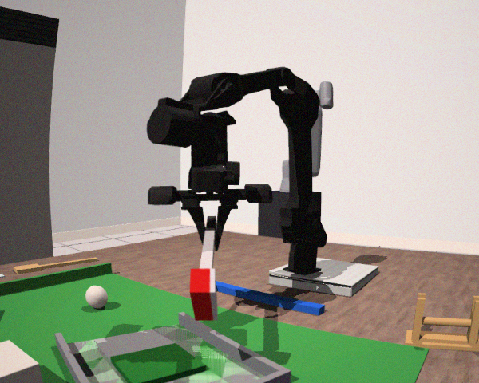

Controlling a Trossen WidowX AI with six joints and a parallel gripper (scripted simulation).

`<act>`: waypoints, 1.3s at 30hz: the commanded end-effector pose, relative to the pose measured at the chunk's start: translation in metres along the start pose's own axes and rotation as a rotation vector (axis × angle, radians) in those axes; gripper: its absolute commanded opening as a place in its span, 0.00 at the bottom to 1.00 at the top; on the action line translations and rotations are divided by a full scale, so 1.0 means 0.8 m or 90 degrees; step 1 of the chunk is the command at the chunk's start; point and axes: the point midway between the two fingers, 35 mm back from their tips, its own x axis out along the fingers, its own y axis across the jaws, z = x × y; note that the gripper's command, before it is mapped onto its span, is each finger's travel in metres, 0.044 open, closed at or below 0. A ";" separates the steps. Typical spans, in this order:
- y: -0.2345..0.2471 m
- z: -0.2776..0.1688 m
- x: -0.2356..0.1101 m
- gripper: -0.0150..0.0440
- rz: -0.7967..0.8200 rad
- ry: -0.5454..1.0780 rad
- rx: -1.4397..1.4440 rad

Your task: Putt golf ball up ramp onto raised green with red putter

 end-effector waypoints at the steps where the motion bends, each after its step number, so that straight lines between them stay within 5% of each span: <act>1: -0.026 -0.021 -0.007 0.25 -0.012 0.006 0.072; 39: -0.124 -0.244 -0.047 0.25 -0.063 0.072 0.603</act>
